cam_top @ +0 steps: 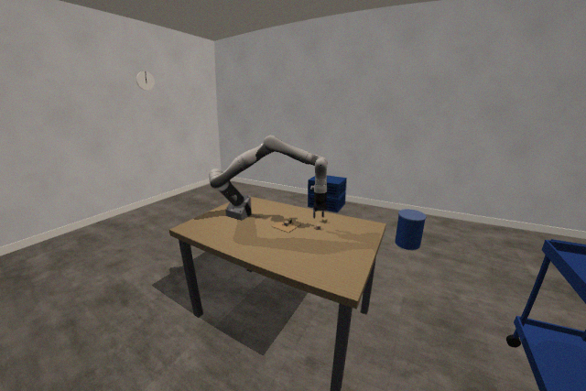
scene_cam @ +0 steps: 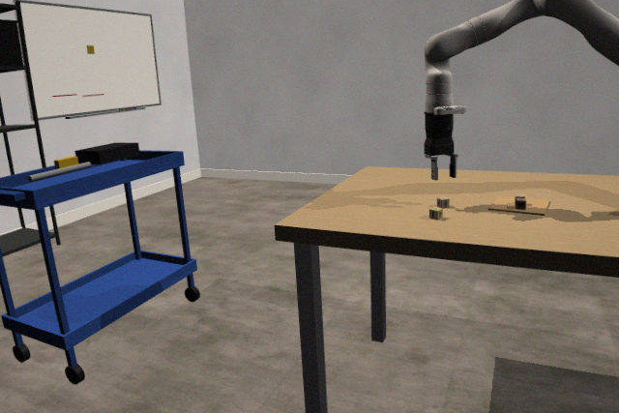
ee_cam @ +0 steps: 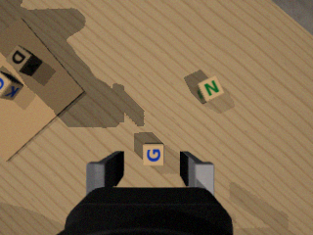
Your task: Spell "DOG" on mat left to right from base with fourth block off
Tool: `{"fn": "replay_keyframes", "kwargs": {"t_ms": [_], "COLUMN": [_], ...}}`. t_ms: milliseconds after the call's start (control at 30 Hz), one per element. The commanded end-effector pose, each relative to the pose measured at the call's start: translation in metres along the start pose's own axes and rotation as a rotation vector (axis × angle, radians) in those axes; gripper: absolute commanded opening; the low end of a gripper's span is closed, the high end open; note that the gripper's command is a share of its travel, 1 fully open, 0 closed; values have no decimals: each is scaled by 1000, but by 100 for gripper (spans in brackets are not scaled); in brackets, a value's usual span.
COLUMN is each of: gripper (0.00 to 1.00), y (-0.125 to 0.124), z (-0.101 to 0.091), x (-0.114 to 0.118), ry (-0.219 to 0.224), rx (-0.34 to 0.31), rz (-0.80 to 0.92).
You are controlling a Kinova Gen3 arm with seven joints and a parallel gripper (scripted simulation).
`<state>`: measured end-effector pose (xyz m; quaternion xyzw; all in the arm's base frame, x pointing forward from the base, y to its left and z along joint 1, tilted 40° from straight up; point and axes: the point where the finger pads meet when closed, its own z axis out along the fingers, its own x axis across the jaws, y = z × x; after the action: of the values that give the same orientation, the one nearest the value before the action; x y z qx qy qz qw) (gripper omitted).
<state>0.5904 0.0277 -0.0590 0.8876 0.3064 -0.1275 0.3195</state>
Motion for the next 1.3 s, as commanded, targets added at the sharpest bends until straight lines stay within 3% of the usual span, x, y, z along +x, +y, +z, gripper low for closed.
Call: {"fn": "replay_keyframes", "kwargs": {"t_ms": [0,1267], "gripper": [100,100], "y": [0,0], "z": [0,45], "x": [0,1], "ry": [2,2], "rx": [-1,-1], "rz": [0,0]}}
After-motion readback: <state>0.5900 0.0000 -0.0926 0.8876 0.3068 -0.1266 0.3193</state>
